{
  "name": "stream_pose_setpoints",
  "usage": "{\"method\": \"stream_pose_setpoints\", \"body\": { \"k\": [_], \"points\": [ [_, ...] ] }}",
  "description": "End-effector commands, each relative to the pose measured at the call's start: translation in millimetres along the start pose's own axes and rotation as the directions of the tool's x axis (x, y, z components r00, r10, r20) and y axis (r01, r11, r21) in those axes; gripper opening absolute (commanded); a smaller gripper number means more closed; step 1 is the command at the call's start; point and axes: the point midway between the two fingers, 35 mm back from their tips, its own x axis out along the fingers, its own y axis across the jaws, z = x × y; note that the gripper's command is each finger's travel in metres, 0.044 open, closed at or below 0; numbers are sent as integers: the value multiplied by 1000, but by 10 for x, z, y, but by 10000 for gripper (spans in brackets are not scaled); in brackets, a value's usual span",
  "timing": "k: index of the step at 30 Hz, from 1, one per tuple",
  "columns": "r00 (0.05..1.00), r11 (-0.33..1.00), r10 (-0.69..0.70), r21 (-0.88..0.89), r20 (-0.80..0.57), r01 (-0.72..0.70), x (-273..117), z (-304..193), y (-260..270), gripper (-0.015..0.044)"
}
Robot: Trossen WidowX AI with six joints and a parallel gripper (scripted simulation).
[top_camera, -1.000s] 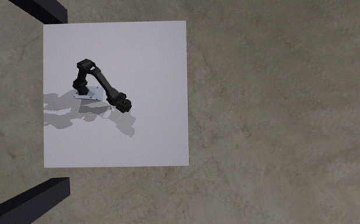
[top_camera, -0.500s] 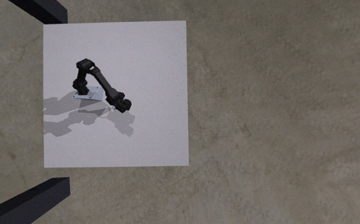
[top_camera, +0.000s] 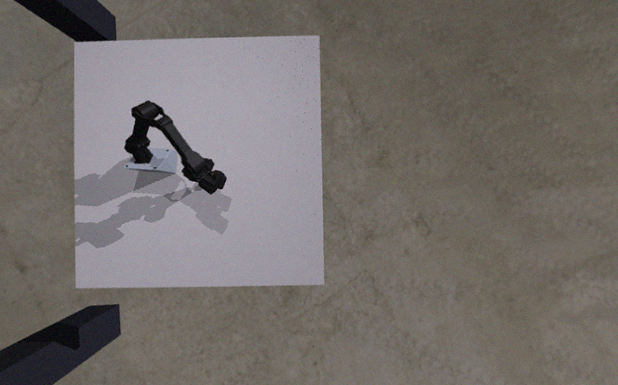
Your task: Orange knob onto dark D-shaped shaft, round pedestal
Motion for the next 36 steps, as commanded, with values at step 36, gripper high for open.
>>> {"method": "stream_pose_setpoints", "body": {
  "k": [36],
  "points": [
    [1000, 978, -1, -209, -1, 1, -20, -6, -9, 0]
  ]
}}
